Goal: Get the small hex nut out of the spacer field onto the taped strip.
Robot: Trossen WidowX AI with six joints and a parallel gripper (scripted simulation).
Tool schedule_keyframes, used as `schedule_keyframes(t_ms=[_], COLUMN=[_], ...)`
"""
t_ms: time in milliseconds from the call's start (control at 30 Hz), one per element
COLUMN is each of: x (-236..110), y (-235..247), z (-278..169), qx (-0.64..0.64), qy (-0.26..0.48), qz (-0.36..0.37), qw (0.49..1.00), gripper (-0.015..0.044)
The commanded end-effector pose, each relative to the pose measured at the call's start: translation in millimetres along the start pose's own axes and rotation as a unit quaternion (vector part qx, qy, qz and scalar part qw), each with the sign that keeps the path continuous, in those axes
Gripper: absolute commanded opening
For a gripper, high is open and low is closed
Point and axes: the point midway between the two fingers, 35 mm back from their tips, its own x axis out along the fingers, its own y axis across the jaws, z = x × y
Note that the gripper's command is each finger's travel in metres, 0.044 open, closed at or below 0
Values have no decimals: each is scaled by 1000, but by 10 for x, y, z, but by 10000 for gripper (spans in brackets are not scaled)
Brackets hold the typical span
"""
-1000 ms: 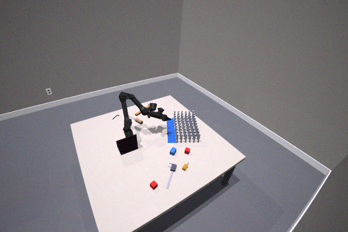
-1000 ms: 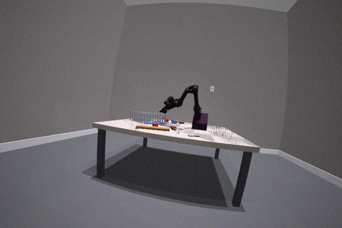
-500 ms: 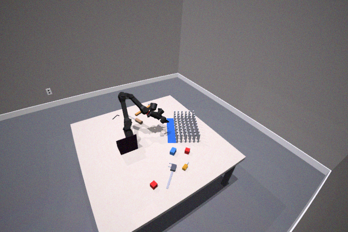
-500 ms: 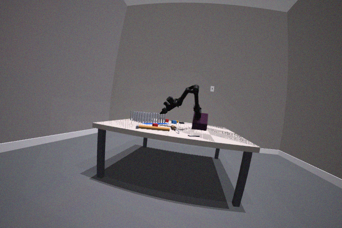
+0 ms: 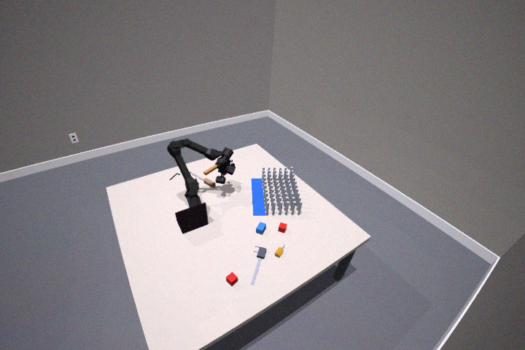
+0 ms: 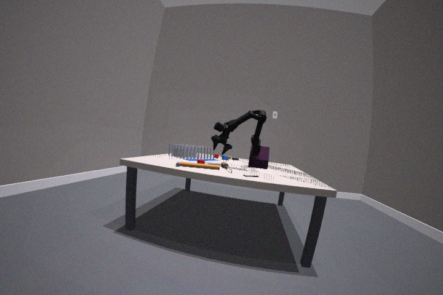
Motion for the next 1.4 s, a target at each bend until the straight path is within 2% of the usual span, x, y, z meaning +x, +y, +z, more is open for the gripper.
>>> schedule_keyframes(t_ms=[0,100,167,400,700,1233,1367], x=[-149,-290,-325,-312,242,257,257], y=[171,258,277,273,122,137,137], z=[-627,-1003,-1083,-1079,-1053,-1068,-1068], qx=[137,231,251,251,251,251,251], qy=[122,196,212,212,213,213,213], qz=[-7,-25,-30,-30,-29,-29,-29], qw=[983,952,944,944,944,944,944], gripper=[440,440,440,440,440,440,335])
